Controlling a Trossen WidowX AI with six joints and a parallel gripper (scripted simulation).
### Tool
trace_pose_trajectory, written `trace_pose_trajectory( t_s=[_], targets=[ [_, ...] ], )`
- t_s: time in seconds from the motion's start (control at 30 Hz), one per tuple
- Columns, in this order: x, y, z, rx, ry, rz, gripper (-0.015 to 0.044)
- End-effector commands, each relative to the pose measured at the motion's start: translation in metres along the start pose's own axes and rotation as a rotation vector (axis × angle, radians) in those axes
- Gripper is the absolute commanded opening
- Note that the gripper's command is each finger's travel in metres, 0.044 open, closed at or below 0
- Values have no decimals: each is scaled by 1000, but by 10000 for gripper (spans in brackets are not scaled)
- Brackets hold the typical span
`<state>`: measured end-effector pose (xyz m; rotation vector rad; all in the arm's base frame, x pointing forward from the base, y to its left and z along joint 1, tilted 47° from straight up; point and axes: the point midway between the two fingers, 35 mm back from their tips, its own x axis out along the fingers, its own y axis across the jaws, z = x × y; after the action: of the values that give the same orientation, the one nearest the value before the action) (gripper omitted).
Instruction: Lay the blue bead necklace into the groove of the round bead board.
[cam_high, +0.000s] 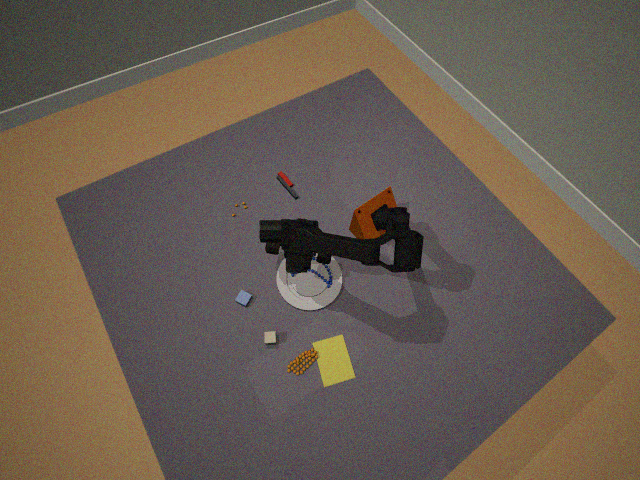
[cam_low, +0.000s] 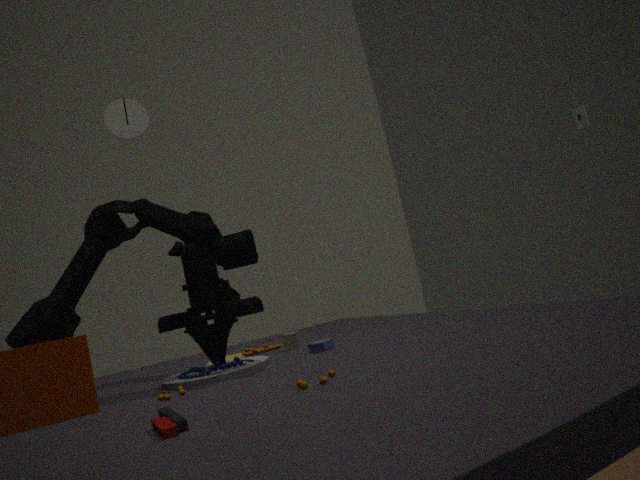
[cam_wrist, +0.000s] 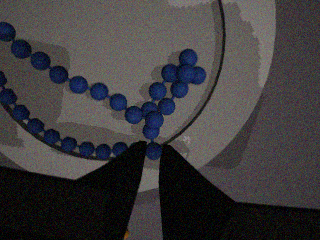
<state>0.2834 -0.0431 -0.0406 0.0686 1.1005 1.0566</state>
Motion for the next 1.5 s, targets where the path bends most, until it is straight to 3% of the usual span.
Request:
trace_pose_trajectory(
  t_s=[0.0,0.23,0.8,1.47],
  targets=[
    [7,0,-1,5,2,4,0],
    [13,0,-1,4,2,4,0],
    [8,0,-1,4,4,3,440],
    [-1,0,-1,5,2,4,440]
  ],
)
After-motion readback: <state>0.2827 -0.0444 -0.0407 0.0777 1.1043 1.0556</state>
